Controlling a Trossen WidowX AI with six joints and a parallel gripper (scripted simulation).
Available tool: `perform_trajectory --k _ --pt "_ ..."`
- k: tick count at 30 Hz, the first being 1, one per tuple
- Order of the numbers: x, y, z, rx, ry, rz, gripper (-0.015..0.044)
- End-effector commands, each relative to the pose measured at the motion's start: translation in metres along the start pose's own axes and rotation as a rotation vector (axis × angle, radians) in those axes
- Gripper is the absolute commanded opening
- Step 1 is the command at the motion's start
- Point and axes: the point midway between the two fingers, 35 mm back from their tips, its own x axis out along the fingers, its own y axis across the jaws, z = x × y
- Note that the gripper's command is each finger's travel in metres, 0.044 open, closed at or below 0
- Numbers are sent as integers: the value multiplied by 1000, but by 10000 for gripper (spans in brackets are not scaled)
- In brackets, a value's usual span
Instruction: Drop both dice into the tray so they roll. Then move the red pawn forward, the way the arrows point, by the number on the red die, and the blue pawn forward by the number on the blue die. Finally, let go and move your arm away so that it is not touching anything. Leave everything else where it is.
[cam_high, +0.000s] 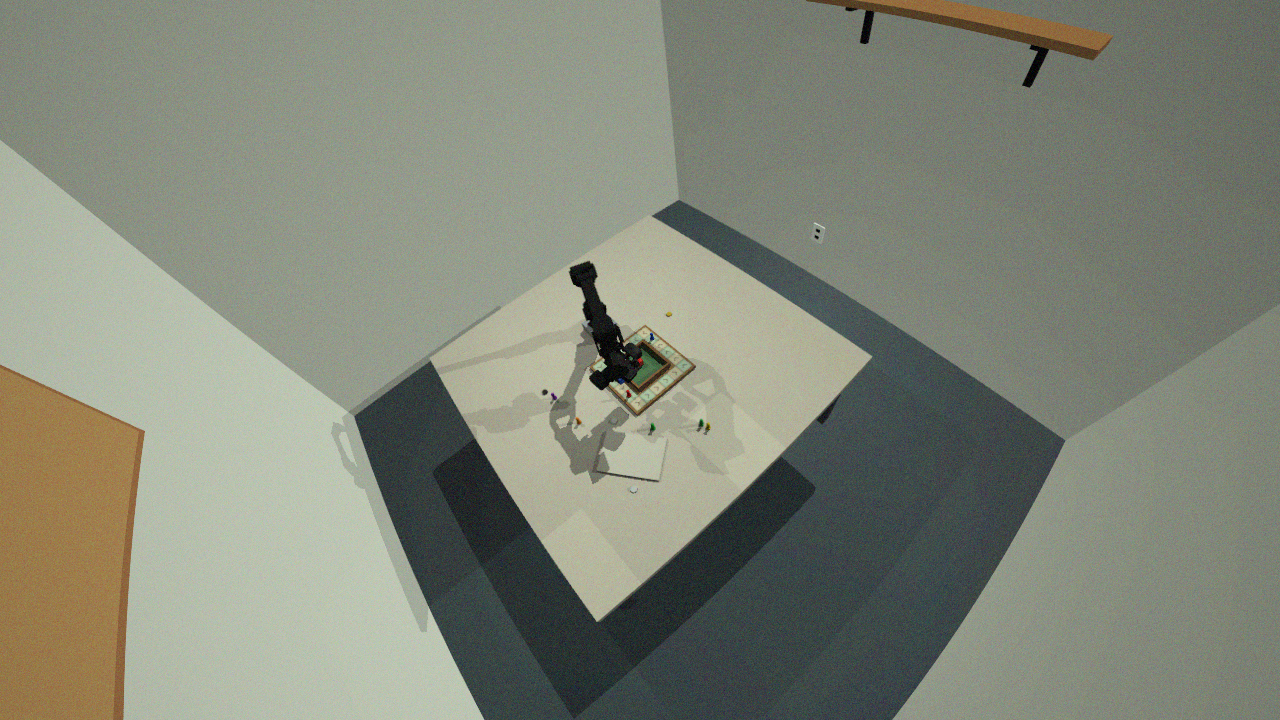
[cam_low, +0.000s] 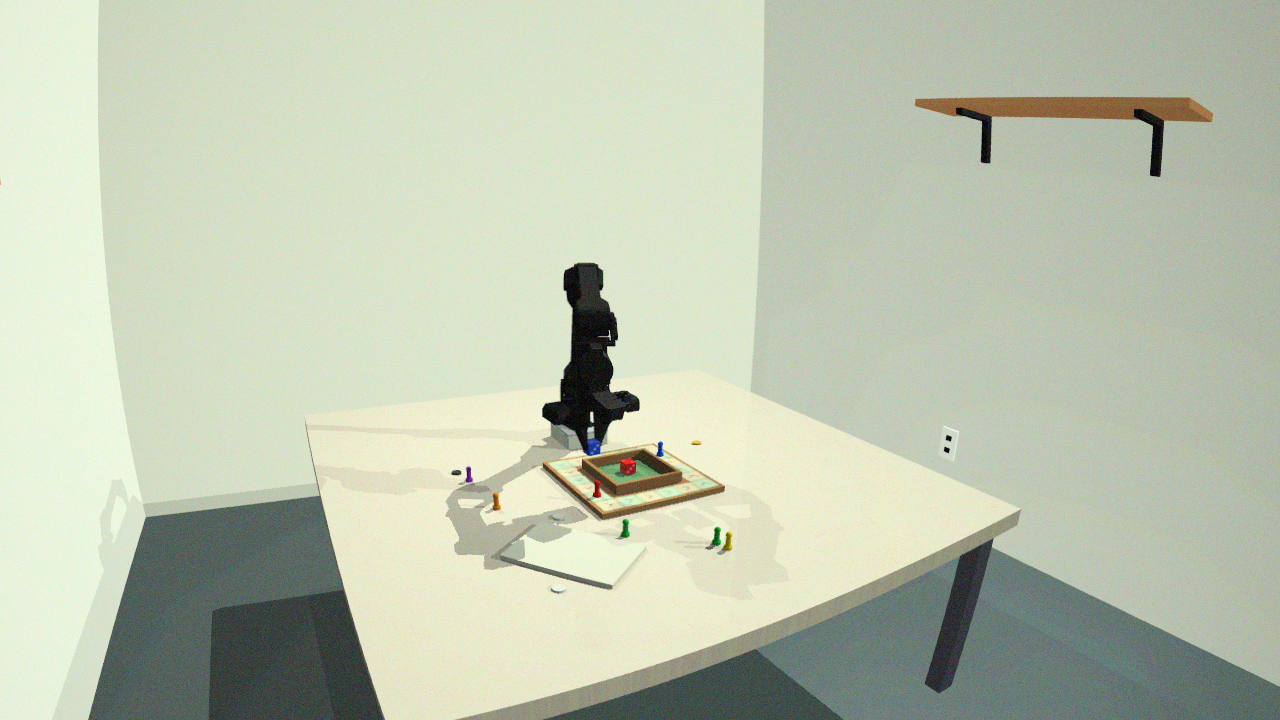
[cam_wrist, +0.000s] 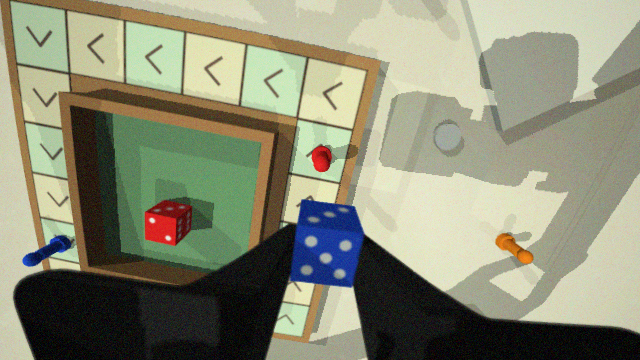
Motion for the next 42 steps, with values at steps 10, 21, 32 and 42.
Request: perform_trajectory --k 10,21,32,42 --pt "17 73 -6 61 -4 1 0" --pt "26 85 -5 82 -156 4 0" --pt "33 82 3 86 -530 -6 0" --pt "34 82 3 69 -844 -29 0"
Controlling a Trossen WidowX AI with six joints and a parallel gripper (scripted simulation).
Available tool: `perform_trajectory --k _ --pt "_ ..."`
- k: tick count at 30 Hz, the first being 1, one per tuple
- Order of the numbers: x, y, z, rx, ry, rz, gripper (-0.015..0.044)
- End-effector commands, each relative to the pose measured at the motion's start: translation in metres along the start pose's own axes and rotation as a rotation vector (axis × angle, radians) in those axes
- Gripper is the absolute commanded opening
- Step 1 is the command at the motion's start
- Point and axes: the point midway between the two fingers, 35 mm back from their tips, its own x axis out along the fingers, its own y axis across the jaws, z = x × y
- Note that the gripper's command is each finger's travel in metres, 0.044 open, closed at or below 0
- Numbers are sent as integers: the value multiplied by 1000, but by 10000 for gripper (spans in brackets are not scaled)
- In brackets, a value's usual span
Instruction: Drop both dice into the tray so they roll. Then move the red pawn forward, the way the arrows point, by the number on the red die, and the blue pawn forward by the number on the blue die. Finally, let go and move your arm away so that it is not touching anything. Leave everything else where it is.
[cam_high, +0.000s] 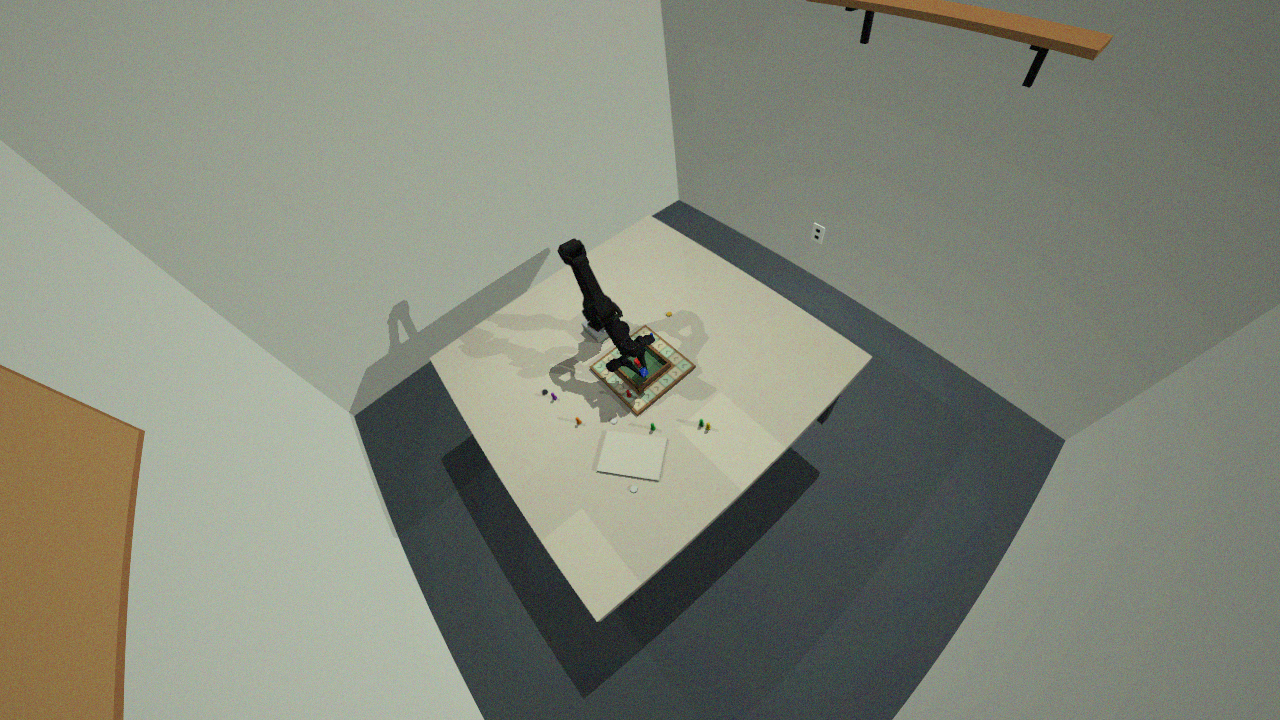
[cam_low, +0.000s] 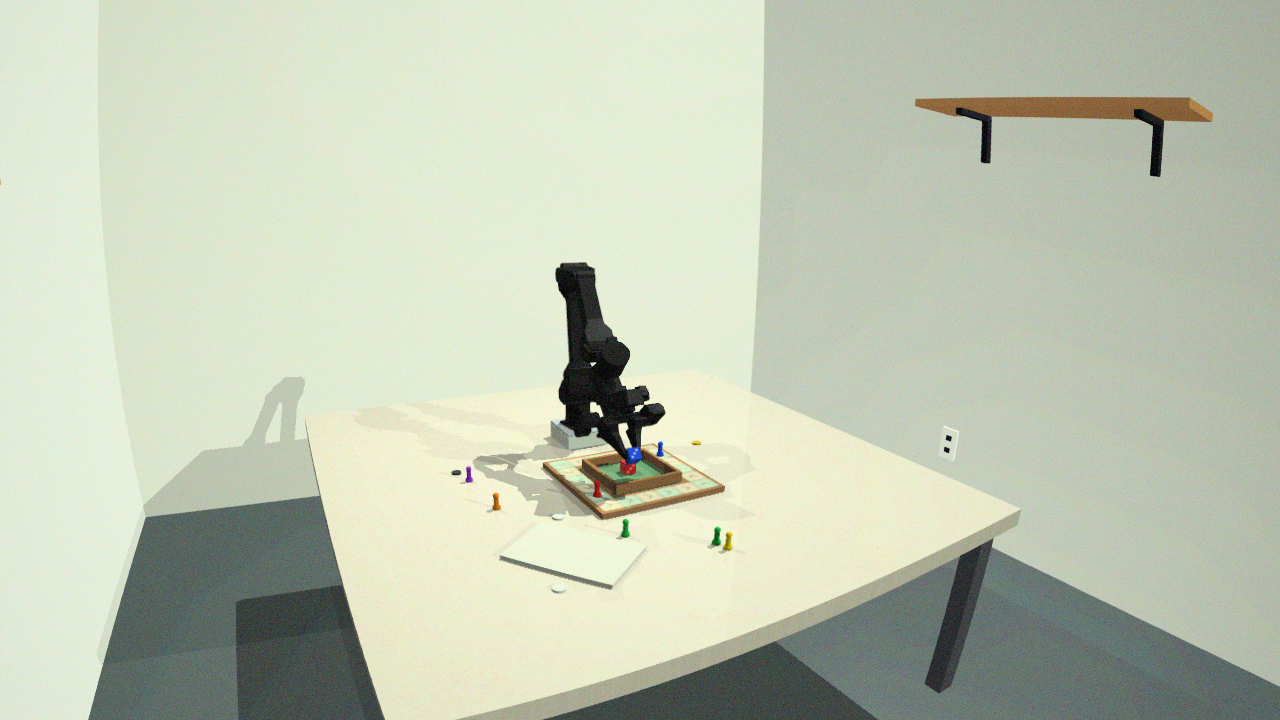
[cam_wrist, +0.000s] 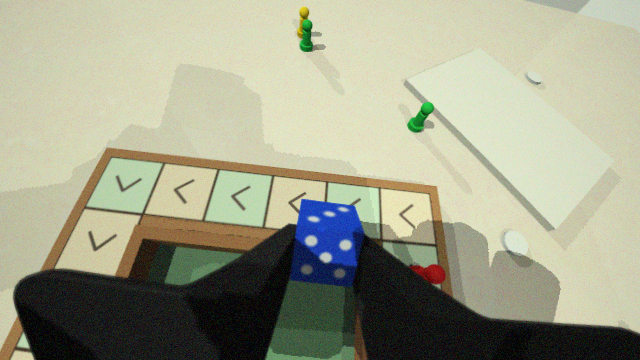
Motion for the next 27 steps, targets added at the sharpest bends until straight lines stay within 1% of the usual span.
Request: perform_trajectory --k 1,4,6,12,14,27 --pt "-2 1 0 -9 -90 1 0" --pt "-3 2 0 -9 -89 1 0" --pt "-9 14 2 -7 -85 3 0" --pt "-46 63 3 -4 -83 5 0" --pt "-55 72 1 -3 -87 6 0" --pt "-54 72 -1 -8 -85 10 0"
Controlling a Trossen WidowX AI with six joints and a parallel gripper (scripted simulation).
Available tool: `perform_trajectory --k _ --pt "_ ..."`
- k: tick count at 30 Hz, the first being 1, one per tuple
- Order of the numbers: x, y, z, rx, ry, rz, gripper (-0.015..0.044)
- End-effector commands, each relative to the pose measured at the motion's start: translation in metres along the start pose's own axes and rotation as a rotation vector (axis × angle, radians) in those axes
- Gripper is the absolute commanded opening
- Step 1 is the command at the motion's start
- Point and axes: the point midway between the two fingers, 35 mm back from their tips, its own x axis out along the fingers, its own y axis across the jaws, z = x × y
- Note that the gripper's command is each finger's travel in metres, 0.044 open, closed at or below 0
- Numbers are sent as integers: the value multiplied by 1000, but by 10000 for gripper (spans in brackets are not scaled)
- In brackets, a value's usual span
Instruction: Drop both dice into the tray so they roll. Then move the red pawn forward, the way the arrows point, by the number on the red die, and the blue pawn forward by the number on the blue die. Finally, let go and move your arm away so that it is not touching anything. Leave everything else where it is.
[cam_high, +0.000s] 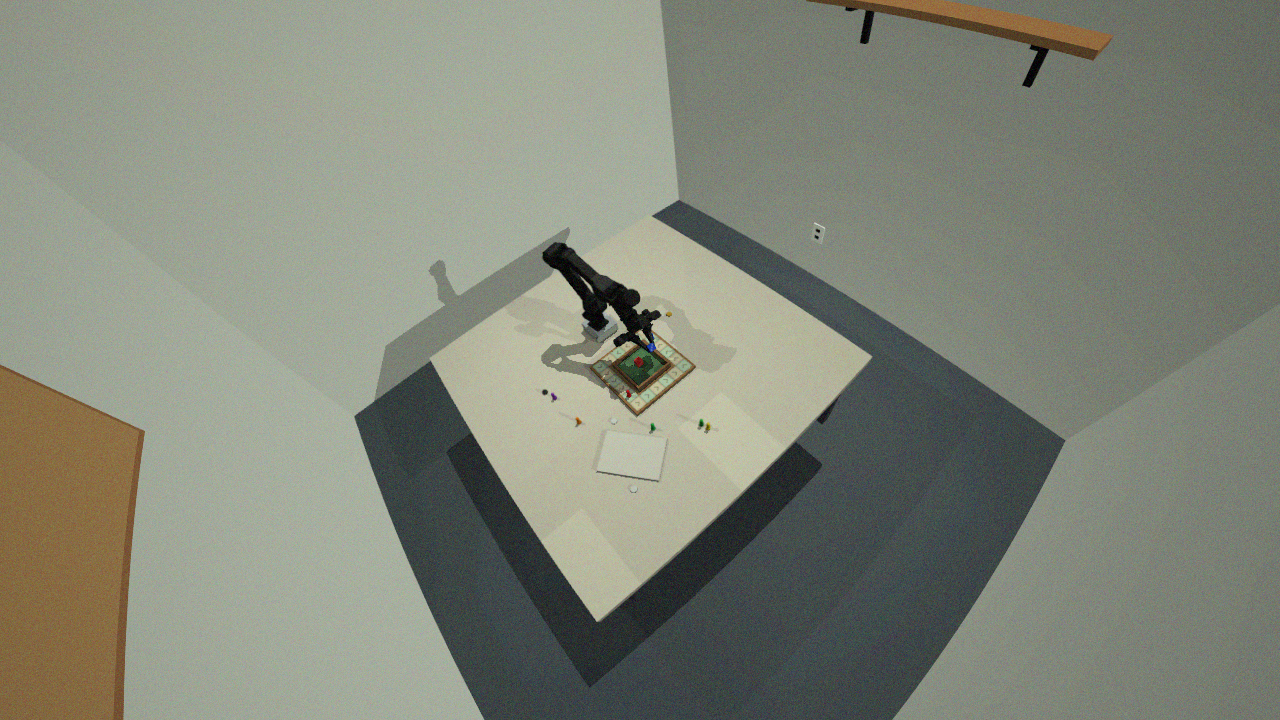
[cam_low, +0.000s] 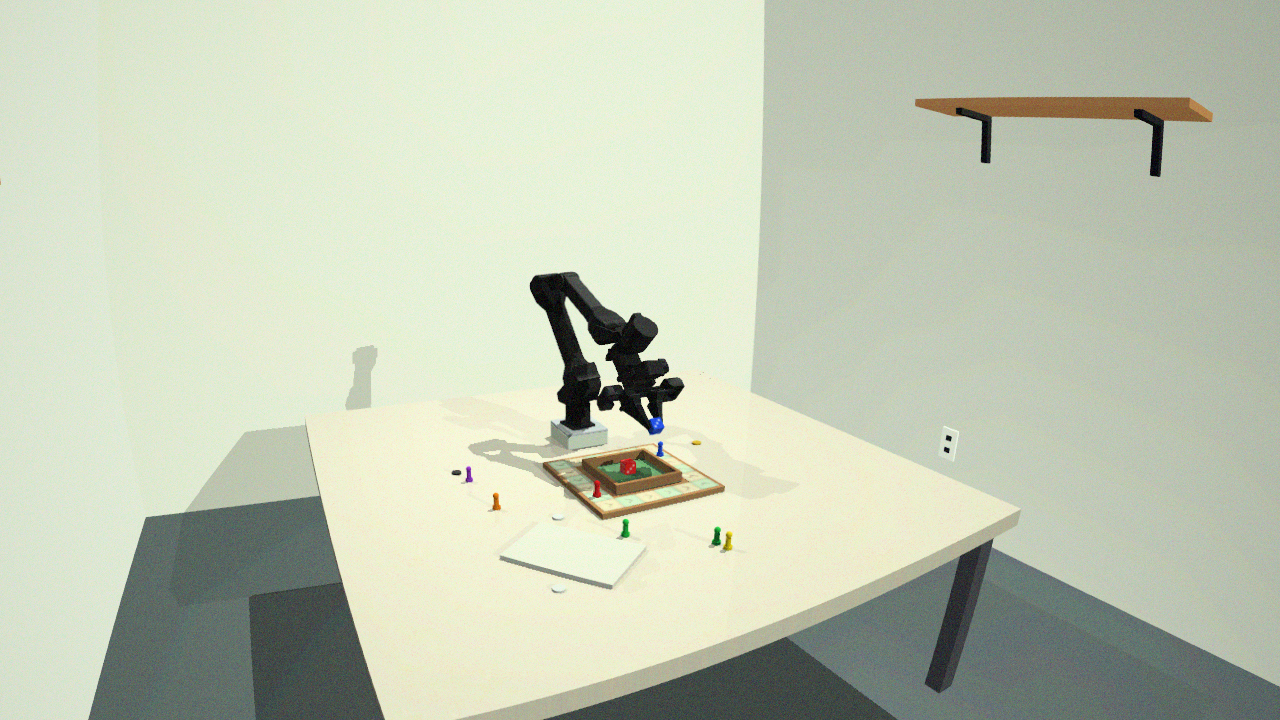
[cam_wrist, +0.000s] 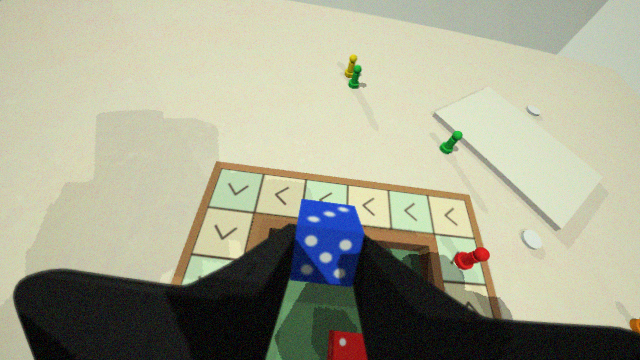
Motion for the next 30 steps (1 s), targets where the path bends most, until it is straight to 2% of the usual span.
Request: perform_trajectory --k 1,5,14,18,22,24,30 --pt "0 0 0 -1 1 1 0" --pt "0 0 0 -1 1 1 0" --pt "-1 0 2 -1 1 1 236" --pt "-25 0 29 4 -2 -2 341" --pt "-26 0 30 5 -2 -3 440" --pt "-24 0 30 1 34 -4 440" --pt "-3 1 24 -16 356 -7 440"
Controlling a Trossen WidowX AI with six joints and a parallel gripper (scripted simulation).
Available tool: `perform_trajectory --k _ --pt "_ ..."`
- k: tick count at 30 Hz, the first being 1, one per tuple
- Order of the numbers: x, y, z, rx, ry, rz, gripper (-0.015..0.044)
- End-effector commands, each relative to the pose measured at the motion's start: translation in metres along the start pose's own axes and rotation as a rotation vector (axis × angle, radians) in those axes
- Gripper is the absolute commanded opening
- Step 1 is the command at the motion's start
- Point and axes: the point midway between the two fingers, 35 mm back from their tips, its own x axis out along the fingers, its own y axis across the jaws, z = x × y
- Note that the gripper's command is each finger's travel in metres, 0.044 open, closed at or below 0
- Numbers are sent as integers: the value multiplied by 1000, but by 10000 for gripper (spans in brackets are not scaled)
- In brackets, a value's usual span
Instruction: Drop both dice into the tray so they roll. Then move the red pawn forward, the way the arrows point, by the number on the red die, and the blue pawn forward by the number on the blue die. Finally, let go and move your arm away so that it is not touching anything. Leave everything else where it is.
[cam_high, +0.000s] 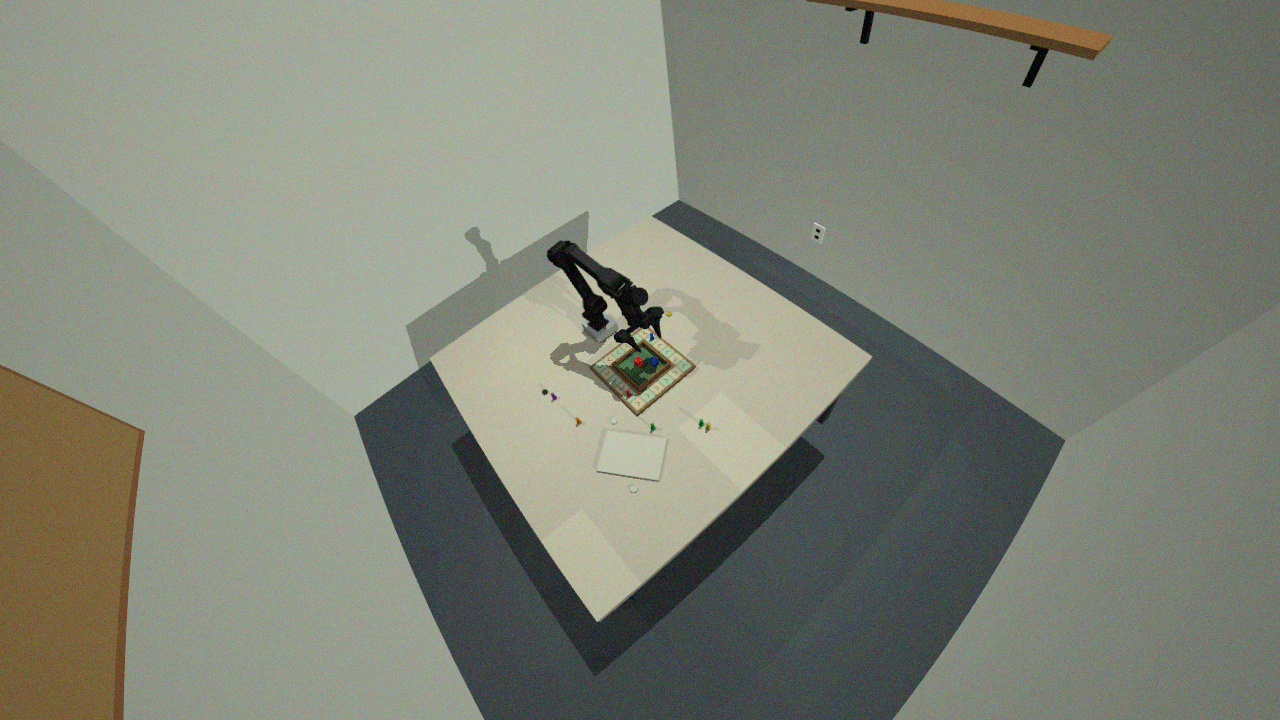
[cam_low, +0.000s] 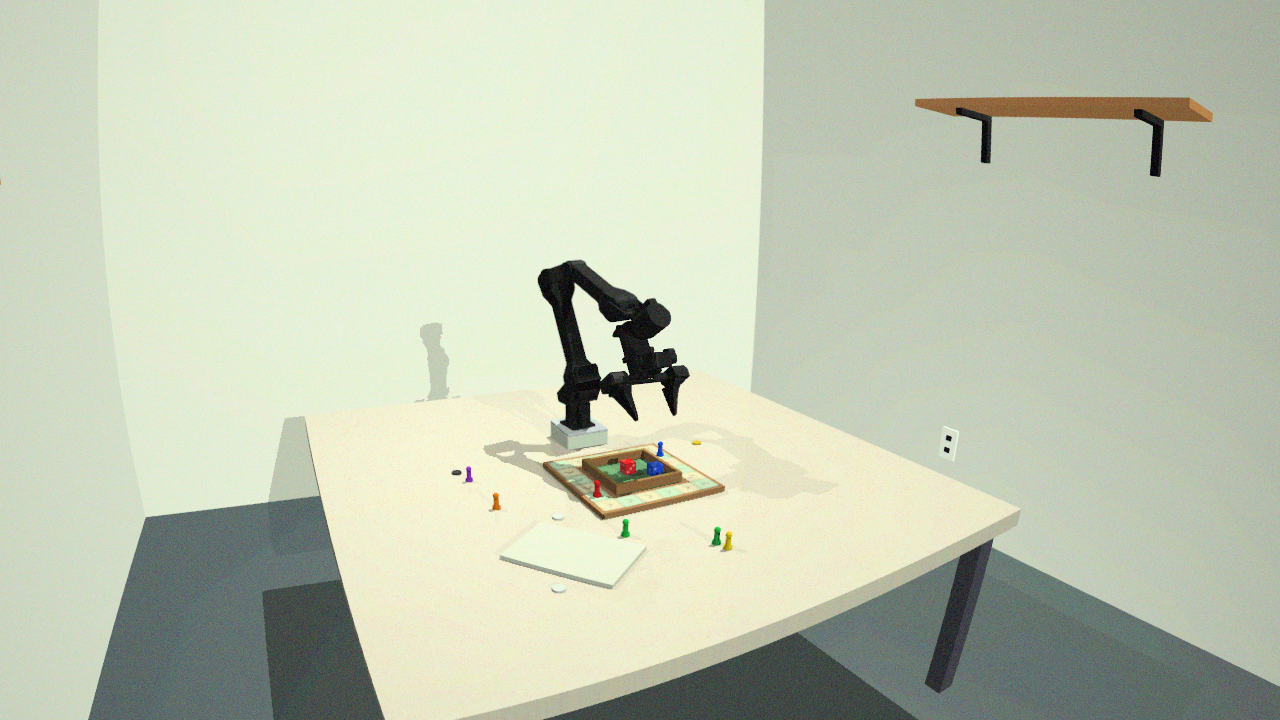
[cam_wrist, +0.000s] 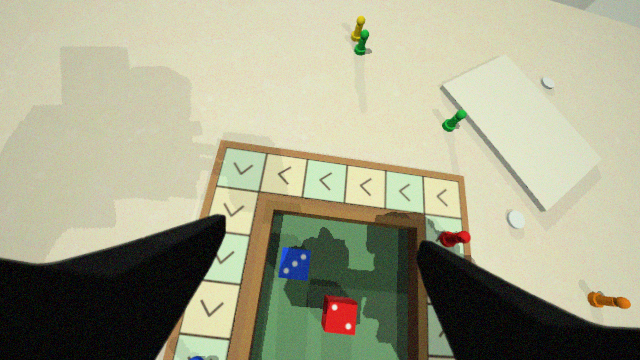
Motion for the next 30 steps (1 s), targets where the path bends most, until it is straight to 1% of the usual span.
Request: perform_trajectory --k 1,7,9,11,12,13,16,22,25,30 --pt "12 1 0 -2 197 4 440" --pt "31 0 -6 13 531 13 440" --pt "34 0 -7 20 604 16 440" --pt "35 0 -8 21 613 17 440" --pt "34 0 -8 18 547 8 440" --pt "34 0 -8 18 547 8 440" --pt "42 -19 -3 61 559 -12 361" --pt "71 -108 5 265 605 -89 204" --pt "79 -144 1 364 618 -114 200" --pt "79 -147 1 371 619 -116 200"
